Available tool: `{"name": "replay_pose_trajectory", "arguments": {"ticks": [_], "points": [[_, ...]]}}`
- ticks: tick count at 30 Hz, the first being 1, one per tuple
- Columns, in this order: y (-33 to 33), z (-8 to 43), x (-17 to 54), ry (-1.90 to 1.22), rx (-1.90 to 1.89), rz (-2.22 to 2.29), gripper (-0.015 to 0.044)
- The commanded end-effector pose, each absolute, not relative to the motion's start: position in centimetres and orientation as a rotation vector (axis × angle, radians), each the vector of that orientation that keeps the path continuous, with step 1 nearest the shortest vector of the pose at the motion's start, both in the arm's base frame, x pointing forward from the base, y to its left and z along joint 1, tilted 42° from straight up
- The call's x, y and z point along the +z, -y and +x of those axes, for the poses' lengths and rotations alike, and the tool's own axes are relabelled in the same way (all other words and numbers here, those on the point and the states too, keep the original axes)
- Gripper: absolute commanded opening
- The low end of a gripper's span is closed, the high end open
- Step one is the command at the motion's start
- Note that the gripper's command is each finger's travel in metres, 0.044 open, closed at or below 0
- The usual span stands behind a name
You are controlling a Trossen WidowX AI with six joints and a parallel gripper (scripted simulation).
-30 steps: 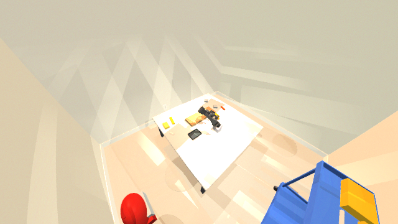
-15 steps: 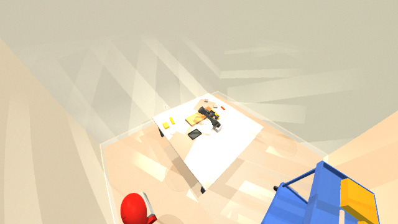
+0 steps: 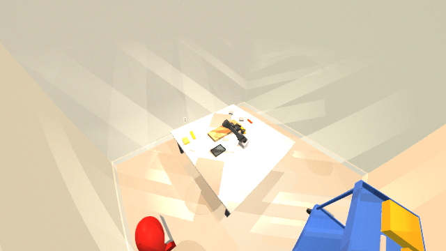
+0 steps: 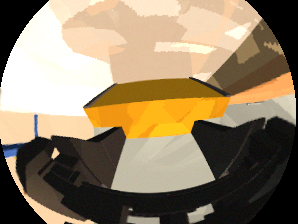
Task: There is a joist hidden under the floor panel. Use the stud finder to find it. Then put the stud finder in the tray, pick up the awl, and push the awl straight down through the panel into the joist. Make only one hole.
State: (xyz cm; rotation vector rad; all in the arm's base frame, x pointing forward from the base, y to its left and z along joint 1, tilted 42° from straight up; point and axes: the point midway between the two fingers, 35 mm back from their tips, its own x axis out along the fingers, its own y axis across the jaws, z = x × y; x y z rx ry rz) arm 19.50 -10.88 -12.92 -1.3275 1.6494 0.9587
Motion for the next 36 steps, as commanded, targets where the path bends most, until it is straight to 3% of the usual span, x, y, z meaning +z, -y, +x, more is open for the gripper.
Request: {"name": "replay_pose_trajectory", "arguments": {"ticks": [1, 36], "points": [[10.57, 19.56, -13.0, -1.635, 0.971, -1.321, 0.0378], [10.31, 19.65, -12.87, -1.634, 0.971, -1.321, 0.0378]]}}
